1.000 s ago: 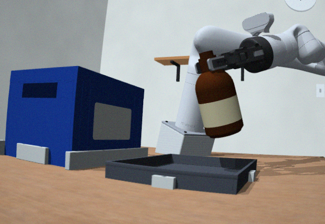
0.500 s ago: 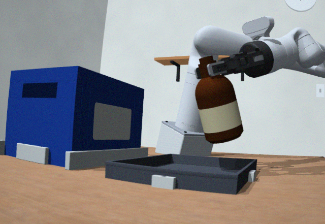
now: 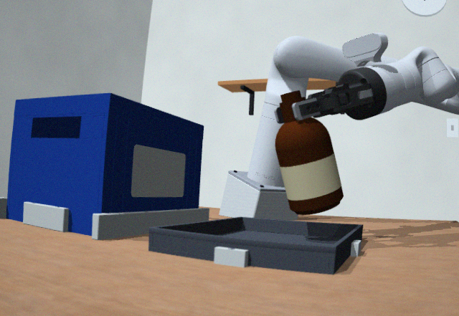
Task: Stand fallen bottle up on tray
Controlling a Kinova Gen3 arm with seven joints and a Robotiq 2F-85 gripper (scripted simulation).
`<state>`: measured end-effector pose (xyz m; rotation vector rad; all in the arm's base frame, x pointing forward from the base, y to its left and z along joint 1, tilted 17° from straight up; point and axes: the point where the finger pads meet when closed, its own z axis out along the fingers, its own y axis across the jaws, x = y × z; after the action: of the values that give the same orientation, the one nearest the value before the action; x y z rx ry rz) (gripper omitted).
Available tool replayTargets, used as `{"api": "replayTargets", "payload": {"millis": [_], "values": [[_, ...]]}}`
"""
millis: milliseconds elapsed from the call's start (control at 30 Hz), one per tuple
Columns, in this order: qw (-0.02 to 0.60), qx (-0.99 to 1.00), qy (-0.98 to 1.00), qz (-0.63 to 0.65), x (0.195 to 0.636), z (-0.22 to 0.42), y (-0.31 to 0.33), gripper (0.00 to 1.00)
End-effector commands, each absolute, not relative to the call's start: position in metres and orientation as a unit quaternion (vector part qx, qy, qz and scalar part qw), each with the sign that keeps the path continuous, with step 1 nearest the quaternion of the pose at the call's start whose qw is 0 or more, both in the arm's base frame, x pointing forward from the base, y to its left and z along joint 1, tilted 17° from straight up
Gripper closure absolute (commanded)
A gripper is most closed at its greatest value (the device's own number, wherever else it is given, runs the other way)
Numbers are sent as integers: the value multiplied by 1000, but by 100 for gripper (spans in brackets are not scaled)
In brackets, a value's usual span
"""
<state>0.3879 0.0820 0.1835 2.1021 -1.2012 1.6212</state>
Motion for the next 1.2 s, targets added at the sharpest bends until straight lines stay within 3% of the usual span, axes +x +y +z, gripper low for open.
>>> {"api": "replayTargets", "payload": {"millis": [0, 1167], "values": [[114, 716, -409, 554, 389, 183, 82, 100], [114, 716, -409, 554, 394, 154, 88, 100]]}}
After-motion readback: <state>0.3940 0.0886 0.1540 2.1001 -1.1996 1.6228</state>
